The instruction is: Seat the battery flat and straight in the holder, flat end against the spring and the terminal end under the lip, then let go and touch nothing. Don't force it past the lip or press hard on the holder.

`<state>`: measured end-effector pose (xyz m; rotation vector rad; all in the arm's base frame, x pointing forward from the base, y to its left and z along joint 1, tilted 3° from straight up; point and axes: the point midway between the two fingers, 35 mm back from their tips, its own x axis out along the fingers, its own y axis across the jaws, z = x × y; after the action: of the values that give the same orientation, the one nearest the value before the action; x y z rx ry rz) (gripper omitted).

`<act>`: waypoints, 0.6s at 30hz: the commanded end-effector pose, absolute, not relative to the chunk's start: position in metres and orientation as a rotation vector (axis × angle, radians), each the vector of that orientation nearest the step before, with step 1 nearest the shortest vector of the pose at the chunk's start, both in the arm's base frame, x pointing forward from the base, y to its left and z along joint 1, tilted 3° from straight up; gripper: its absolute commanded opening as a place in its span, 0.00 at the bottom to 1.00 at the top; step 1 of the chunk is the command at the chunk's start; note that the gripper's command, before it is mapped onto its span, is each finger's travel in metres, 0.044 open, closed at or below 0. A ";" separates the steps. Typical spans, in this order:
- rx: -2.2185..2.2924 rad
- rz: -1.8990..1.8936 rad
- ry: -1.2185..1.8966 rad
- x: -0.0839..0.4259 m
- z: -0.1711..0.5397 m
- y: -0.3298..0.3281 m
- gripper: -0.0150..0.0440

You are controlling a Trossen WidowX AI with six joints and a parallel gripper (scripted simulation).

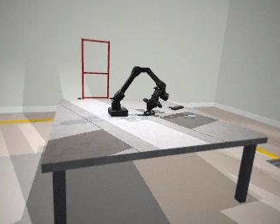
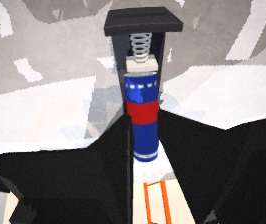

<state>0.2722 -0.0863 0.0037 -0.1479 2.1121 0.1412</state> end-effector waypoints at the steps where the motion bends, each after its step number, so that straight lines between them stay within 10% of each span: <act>1: -0.150 0.133 2.119 0.274 0.004 -0.087 0.36; 18: -0.143 0.137 2.120 0.285 0.001 -0.085 0.36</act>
<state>0.2815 -0.0854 0.0019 -0.1504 2.1264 0.1416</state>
